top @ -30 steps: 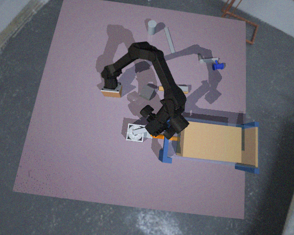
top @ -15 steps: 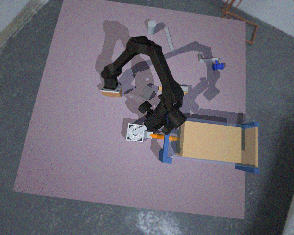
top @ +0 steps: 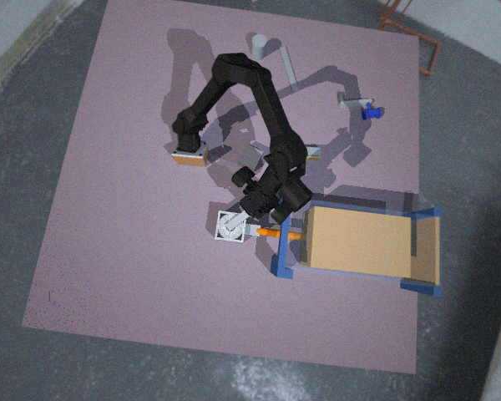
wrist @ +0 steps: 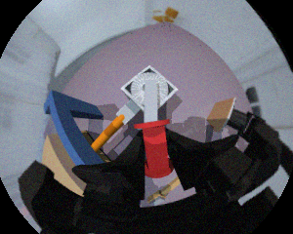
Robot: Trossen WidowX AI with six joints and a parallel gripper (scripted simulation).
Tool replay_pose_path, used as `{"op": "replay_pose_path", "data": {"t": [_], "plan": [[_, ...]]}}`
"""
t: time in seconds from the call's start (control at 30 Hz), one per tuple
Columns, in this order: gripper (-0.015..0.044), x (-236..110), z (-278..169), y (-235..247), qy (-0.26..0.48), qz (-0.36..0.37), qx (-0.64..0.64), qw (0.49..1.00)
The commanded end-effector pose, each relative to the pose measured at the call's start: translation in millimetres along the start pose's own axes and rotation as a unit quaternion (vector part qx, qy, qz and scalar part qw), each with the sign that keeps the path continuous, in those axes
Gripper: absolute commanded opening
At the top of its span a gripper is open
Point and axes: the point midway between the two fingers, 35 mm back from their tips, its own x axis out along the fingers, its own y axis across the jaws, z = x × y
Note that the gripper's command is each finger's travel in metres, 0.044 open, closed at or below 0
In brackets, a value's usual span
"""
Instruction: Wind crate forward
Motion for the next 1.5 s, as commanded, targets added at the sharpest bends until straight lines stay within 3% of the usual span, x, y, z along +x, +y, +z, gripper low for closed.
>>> {"op": "replay_pose_path", "data": {"t": [0.0, 1.47], "plan": [[0.0000, 1, -2, -16, 0.005, -0.016, 0.001, 1.000], [0.0000, 10, 21, -76, 0.004, -0.018, 0.002, 1.000]]}}
